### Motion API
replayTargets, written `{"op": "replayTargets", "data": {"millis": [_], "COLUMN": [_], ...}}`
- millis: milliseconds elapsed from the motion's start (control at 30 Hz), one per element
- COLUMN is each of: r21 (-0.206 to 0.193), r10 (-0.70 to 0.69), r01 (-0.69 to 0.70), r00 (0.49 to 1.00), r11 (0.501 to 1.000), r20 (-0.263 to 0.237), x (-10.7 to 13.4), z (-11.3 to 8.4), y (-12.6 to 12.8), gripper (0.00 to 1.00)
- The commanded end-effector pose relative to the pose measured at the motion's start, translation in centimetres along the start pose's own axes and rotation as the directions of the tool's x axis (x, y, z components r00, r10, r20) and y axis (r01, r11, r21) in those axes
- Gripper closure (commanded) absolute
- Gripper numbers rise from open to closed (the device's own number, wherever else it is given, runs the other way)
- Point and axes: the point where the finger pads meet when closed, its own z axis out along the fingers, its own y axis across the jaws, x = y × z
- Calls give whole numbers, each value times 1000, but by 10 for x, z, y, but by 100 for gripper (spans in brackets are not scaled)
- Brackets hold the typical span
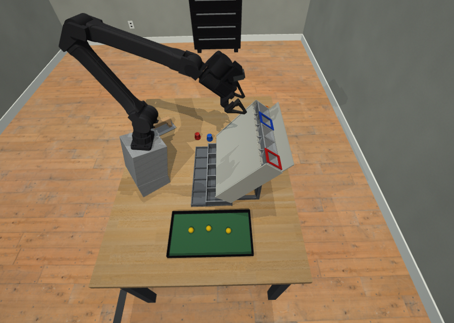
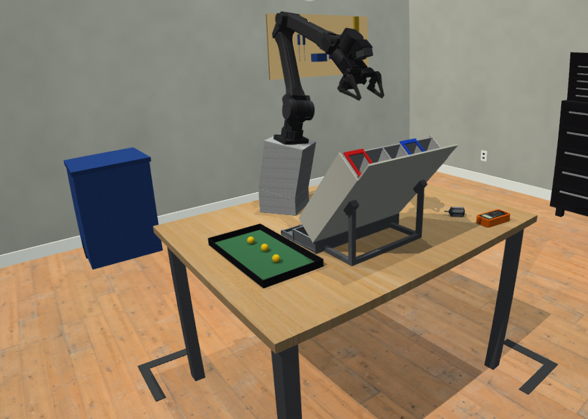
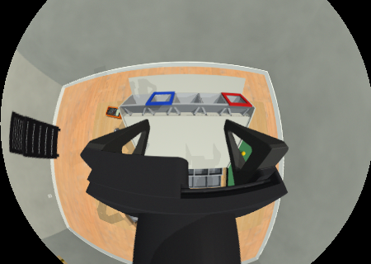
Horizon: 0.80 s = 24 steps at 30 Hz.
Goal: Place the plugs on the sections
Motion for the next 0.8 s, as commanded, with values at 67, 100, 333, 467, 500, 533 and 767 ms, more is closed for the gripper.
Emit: {"op": "replayTargets", "data": {"millis": [67, 100, 333, 467, 500, 533, 767], "r21": [-6, -8, -7, -4, -4, -4, -4], "r10": [-12, -12, -9, -8, -9, -9, -9], "r01": [13, 13, 9, 9, 9, 9, 9], "r00": [997, 997, 997, 997, 997, 997, 997], "r11": [1000, 1000, 1000, 1000, 1000, 1000, 1000], "r20": [78, 78, 78, 78, 78, 79, 79], "x": [-44, -44, -49, -50, -50, -50, -50], "z": [-6, -5, 1, 1, 1, 1, 1], "y": [6, 7, 8, 5, 5, 5, 6], "gripper": [0, 0, 0, 0, 0, 0, 0]}}
